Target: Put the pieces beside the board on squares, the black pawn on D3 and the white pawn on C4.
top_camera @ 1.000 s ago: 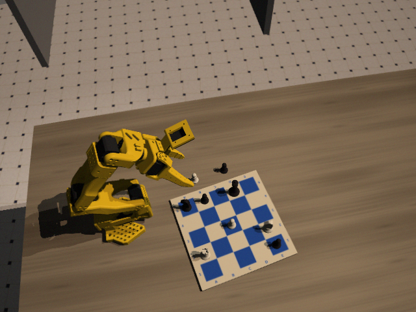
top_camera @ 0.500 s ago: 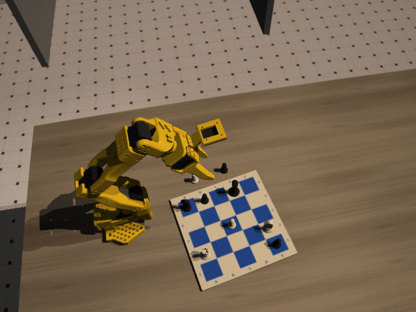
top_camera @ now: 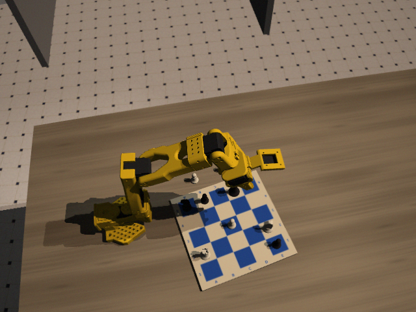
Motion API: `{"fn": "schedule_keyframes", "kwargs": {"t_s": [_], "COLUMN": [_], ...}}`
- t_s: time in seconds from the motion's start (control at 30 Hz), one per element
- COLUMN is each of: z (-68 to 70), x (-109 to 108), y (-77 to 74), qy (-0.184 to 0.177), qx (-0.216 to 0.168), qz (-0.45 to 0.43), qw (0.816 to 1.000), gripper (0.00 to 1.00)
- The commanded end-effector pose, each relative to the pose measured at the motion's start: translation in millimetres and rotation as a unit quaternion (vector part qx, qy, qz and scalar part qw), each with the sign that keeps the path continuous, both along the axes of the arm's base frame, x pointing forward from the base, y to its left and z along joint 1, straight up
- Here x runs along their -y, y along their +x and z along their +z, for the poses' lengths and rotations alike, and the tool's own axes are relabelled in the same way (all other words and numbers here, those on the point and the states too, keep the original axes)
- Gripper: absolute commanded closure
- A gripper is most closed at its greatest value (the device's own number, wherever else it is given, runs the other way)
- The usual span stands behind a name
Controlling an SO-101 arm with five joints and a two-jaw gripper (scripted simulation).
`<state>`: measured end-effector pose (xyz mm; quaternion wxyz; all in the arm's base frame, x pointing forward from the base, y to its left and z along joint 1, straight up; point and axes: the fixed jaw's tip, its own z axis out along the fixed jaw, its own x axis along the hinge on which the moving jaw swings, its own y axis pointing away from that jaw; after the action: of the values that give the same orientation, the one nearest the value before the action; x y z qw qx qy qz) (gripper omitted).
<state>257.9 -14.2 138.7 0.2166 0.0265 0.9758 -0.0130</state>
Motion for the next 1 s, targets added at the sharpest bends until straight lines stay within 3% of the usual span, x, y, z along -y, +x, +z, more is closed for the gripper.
{"fn": "schedule_keyframes", "kwargs": {"t_s": [0.0,0.23,0.97], "z": [-11.6,-29.8,-33.6], "x": [9,18,19], "y": [17.2,26.0,26.2], "qy": [0.004,0.007,0.008], "qx": [-0.029,-0.049,-0.056], "qz": [-0.016,-0.030,-0.032], "qw": [0.999,0.998,0.998], "gripper": [0.96,1.00,1.00]}}
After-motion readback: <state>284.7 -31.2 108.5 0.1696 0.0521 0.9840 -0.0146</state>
